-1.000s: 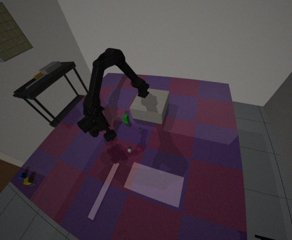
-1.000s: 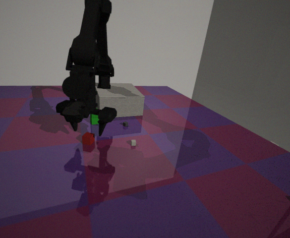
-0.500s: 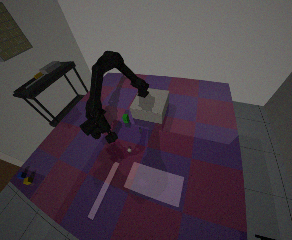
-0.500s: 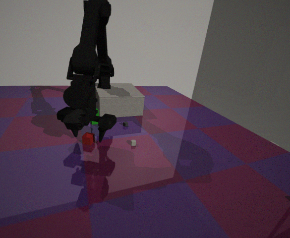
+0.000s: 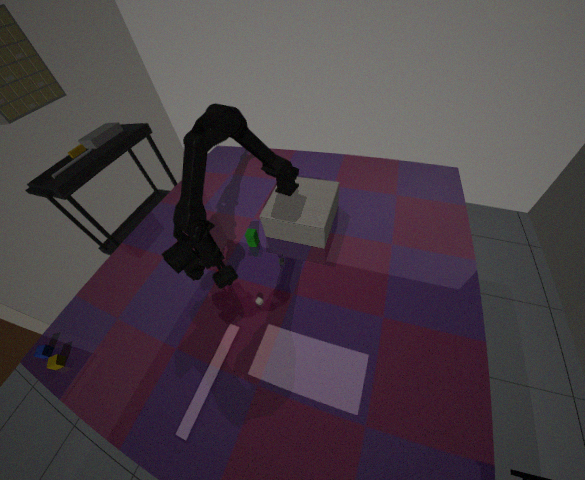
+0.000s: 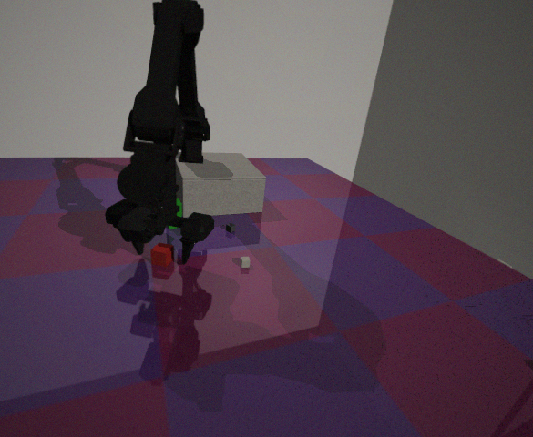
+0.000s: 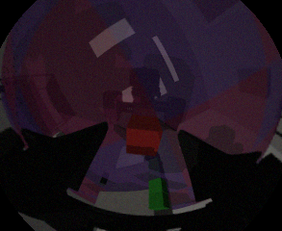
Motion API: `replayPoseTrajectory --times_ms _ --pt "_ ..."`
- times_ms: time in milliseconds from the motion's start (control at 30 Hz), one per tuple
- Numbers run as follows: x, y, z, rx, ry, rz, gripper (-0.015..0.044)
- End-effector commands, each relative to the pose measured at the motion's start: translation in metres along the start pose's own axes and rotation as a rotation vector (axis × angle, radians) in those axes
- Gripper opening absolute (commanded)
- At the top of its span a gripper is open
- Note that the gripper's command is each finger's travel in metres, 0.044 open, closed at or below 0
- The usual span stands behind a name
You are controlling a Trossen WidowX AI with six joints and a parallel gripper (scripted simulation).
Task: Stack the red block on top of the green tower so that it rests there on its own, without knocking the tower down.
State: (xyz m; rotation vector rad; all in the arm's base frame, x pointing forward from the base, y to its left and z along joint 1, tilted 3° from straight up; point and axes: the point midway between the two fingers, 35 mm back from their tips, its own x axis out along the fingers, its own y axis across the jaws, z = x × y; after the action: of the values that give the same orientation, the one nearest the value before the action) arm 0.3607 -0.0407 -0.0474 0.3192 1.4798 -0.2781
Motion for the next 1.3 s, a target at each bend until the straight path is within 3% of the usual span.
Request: replayPoseTrajectory --times_ms 0,400,667,767,1267 --pt "0.0 0.001 0.0 0.006 0.0 0.003 0.044" --pt "0.0 0.001 0.0 0.006 0.0 0.003 0.0125" --pt "0.0 0.001 0.0 0.006 0.0 0.003 0.0072" --pt "-0.006 0.001 0.0 0.006 0.0 0.003 0.0" --pt "-0.08 0.0 0.001 0.006 0.0 0.003 0.0"
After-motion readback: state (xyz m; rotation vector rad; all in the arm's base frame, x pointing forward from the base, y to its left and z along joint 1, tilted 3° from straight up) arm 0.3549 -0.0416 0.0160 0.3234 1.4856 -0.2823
